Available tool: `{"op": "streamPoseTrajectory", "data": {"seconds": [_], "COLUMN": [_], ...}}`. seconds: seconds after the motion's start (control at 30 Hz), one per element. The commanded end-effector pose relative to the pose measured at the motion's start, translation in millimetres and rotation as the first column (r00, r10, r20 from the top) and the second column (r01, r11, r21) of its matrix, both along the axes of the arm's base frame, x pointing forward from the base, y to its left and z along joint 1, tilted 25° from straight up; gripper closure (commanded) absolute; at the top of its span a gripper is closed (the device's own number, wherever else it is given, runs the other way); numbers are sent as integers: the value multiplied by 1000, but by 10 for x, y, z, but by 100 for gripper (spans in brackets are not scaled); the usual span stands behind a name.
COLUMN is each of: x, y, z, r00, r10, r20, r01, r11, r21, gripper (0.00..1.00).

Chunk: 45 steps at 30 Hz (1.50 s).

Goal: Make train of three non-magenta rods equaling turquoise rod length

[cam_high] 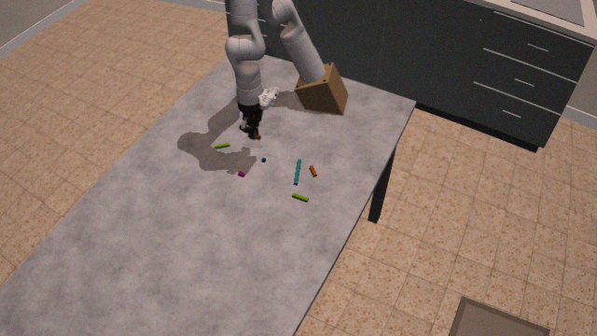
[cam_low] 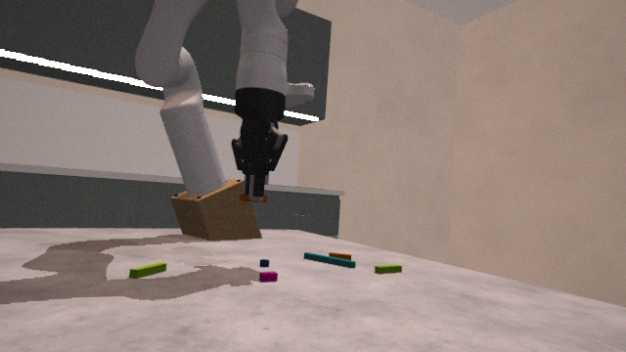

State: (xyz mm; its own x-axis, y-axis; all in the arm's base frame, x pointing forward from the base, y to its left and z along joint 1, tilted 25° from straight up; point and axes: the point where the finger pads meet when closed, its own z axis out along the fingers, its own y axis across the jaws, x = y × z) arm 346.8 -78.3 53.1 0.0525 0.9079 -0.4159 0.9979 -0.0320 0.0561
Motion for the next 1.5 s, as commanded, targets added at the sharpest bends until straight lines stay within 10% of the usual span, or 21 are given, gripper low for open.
{"op": "streamPoseTrajectory", "data": {"seconds": [0.0,0.77,1.47], "x": [21,49,44], "y": [-3,-327,-344], "z": [-37,-731,-773], "r00": [1000,1000,1000], "r10": [12,12,13], "r20": [-3,-3,-5], "r01": [-12,-12,-13], "r11": [1000,1000,1000], "r21": [1,2,0], "gripper": [95,95,95]}}
